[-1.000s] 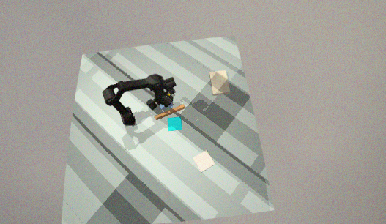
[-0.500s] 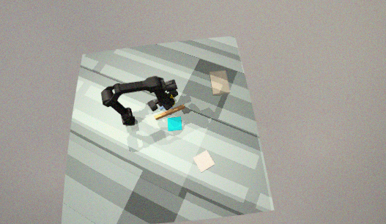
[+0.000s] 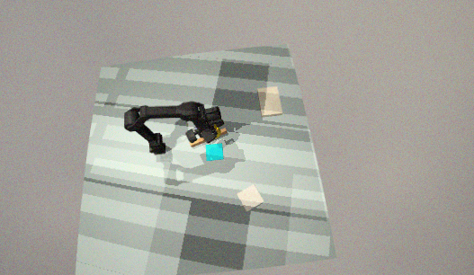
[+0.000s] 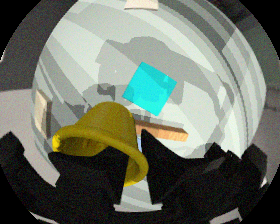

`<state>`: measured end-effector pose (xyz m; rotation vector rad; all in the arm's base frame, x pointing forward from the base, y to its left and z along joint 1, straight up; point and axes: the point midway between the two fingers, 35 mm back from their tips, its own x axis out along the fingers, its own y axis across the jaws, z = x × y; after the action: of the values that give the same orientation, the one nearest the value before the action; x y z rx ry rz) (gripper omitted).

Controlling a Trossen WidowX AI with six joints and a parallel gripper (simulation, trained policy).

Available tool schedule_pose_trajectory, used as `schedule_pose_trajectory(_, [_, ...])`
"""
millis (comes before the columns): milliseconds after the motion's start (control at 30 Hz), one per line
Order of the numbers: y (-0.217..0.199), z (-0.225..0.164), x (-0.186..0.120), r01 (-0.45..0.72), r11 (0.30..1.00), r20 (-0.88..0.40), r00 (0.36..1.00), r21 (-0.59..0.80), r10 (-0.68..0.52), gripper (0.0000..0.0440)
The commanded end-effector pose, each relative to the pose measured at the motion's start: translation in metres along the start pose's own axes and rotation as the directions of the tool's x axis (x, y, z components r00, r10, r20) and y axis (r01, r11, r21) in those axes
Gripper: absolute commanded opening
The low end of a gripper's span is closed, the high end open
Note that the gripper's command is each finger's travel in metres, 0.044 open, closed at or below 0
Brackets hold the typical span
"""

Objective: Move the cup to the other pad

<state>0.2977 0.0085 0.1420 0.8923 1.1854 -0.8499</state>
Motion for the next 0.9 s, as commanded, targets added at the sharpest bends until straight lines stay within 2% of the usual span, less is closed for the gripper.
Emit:
schedule_pose_trajectory(0, [-0.002, 0.011, 0.007, -0.004, 1.0, 0.014, 1.0, 0.017, 0.004, 0.0])
schedule_pose_trajectory(633, [-0.022, 0.042, 0.047, -0.006, 0.995, 0.042, 0.999, 0.101, 0.002, 0.0001])
schedule_pose_trajectory(867, [-0.035, 0.042, 0.062, 0.017, 0.992, 0.037, 0.999, 0.121, -0.022, 0.0019])
